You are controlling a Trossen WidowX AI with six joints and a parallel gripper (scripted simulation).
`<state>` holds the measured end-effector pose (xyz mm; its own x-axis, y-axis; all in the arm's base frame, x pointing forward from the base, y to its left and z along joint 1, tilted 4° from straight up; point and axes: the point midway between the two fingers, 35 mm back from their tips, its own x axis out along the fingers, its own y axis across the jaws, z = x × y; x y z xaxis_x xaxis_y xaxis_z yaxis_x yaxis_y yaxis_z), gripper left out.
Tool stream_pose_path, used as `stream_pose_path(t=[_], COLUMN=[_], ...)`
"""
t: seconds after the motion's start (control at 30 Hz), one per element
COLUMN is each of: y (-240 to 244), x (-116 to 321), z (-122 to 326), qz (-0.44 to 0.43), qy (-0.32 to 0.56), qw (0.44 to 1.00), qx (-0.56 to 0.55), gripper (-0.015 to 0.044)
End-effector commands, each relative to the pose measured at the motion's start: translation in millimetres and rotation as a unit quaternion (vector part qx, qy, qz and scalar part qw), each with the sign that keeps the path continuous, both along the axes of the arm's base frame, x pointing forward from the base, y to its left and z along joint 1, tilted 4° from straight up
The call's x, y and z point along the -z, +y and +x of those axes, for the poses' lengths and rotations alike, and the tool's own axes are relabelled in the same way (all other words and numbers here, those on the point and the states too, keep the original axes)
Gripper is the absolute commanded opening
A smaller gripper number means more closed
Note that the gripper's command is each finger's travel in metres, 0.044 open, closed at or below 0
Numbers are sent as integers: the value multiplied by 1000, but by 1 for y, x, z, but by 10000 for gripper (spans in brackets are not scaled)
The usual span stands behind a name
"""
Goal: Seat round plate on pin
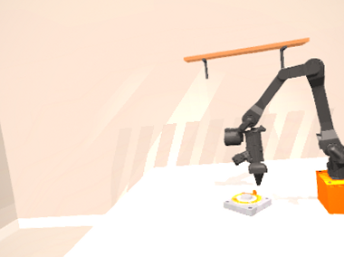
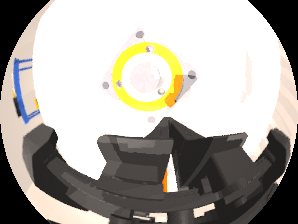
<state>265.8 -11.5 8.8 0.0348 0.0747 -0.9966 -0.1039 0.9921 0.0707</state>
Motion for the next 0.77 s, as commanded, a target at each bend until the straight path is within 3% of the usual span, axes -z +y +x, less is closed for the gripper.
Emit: stream_pose_path(t=[0.0, 0.73], y=[-1, 0], x=[-18, -13], z=[0, -1], qz=[-3, 0], qy=[-8, -5], qw=[1000, 1000], qx=[-3, 0], gripper=[0, 0])
